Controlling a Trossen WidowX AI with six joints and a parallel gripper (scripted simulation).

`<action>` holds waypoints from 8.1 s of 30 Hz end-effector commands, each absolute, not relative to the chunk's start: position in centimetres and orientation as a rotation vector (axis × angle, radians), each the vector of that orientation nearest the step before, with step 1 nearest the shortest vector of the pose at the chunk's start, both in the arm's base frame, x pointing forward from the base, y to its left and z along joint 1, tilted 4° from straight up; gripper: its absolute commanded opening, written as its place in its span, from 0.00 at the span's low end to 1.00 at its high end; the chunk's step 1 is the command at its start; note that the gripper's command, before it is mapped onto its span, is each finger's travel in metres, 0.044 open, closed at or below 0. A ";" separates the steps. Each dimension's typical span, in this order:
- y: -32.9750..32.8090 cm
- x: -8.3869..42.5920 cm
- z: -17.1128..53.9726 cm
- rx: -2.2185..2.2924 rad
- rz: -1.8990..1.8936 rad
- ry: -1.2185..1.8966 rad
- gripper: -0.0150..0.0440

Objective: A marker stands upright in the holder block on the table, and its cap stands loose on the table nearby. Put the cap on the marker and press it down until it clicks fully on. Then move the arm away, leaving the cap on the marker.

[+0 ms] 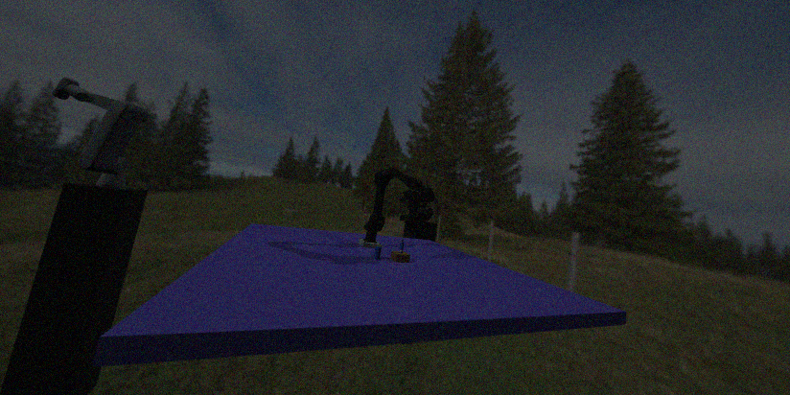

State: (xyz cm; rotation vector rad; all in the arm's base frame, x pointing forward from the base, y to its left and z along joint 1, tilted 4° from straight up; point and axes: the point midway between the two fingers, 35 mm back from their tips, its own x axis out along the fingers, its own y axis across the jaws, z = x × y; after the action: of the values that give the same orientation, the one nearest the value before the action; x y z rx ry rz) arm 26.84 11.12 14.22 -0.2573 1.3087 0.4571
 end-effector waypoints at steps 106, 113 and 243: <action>-7.9 29.3 7.8 -0.619 0.647 1.401 0.25; -7.9 29.2 9.6 -0.619 0.647 1.401 0.25; 3.3 30.8 8.5 -0.612 0.653 1.396 0.25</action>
State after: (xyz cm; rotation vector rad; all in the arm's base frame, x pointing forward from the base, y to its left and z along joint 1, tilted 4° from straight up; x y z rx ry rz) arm 31.26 3.26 11.23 -0.6214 1.3213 0.6288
